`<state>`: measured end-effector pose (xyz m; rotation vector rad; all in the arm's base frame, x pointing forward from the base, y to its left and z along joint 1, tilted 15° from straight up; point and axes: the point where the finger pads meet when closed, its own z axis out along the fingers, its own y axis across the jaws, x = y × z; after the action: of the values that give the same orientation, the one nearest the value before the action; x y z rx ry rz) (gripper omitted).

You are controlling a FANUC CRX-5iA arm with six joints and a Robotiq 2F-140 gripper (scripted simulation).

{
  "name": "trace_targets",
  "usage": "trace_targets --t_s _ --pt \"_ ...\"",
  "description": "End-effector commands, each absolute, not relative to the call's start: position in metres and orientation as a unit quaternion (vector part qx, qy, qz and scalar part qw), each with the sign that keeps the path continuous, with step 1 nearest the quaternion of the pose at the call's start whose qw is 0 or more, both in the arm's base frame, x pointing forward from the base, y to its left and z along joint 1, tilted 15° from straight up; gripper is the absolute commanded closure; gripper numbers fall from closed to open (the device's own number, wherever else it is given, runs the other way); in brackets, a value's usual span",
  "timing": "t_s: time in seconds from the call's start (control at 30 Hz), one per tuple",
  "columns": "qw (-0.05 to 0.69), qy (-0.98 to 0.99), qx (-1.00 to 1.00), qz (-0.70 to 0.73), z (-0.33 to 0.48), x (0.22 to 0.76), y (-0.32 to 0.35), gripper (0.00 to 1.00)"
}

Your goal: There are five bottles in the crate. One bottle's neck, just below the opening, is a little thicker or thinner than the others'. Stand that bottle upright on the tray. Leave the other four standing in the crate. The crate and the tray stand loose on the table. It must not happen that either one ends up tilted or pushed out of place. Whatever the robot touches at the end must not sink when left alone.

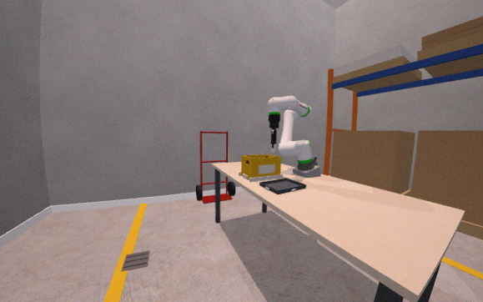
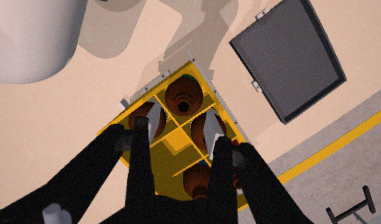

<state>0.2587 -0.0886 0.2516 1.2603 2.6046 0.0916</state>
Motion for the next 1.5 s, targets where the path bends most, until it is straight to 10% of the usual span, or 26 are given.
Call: trace_targets --t_s 0.0,0.4,0.43,1.47 --pt "0.124 0.893 0.432 0.031 0.2565 0.2577 -0.0883 0.56" --pt "0.124 0.893 0.432 0.031 0.2662 0.2552 -0.0878 0.56" --pt "0.124 0.893 0.432 0.031 0.2662 0.2552 -0.0878 0.90" --pt "0.124 0.893 0.432 0.031 0.2662 0.2552 -0.0878 0.90"
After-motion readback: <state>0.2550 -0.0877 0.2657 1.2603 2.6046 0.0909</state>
